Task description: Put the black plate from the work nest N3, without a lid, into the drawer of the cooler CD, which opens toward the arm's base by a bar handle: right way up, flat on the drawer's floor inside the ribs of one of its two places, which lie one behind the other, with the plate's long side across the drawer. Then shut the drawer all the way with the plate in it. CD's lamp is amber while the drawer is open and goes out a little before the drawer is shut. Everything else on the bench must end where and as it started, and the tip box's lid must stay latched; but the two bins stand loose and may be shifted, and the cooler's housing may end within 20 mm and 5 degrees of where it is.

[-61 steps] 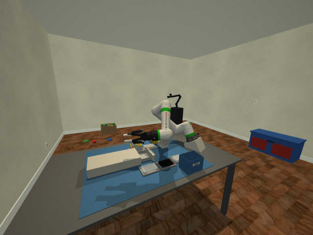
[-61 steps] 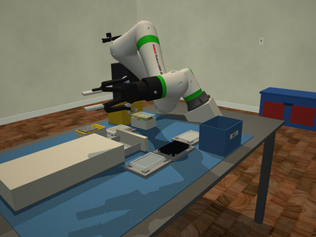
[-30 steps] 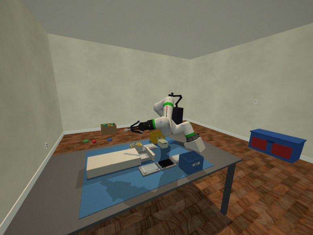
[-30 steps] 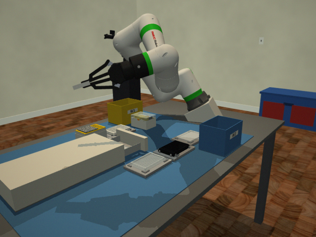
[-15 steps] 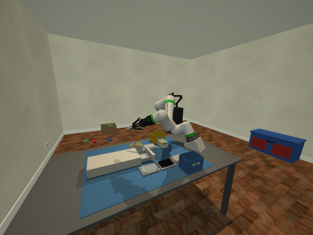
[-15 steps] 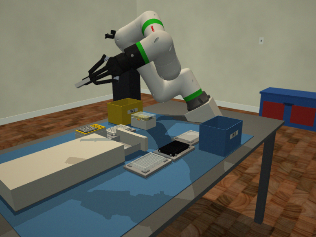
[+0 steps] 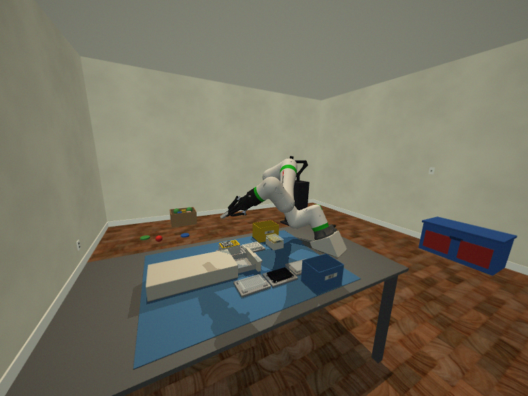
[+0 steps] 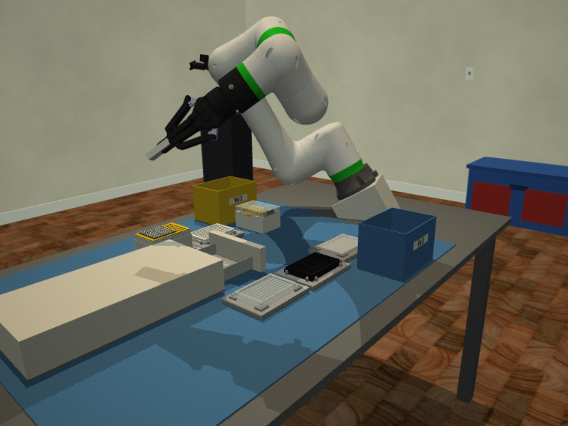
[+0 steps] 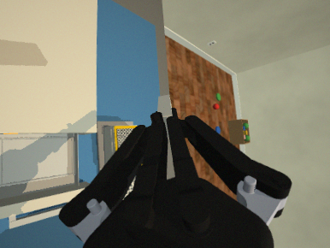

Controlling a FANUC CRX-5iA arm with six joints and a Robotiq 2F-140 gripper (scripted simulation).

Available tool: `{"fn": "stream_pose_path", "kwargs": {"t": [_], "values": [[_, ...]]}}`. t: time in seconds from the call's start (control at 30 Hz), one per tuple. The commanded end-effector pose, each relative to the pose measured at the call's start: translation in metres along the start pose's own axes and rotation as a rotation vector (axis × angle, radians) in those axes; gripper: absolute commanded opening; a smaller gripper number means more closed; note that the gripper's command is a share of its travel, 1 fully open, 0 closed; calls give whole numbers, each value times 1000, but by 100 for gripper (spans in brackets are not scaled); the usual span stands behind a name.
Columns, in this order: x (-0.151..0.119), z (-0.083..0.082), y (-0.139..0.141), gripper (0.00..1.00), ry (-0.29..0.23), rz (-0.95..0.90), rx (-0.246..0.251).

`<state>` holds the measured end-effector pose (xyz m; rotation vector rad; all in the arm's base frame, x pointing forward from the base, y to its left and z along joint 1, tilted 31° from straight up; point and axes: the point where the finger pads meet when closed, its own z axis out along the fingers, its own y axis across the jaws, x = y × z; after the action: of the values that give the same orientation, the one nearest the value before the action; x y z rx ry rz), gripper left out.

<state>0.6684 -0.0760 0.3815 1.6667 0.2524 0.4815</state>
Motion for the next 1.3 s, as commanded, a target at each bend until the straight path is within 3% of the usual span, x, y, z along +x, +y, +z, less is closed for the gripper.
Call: {"fn": "stream_pose_path", "kwargs": {"t": [0.0, 0.1, 0.2, 0.37, 0.57, 0.67, 0.77, 0.83, 1.0, 1.07, 1.17, 1.27], "values": [[-19, -4, -3, 0, -53, 56, 69], [-28, -6, -5, 0, -62, 66, 81], [-41, -11, -10, 0, -104, 109, 141], [-50, -14, -14, 0, -120, 125, 165], [-74, -27, -27, 0, -186, 186, 267], [-79, -30, -30, 0, -186, 186, 267], [-90, -37, -38, 0, -227, 221, 332], [-95, -41, -42, 0, -227, 221, 332], [-105, -50, -49, 0, -268, 251, 400], [-111, -55, -54, 0, -268, 251, 400], [-120, -64, -62, 0, -308, 278, 469], [-126, -70, -67, 0, -308, 278, 469]]}}
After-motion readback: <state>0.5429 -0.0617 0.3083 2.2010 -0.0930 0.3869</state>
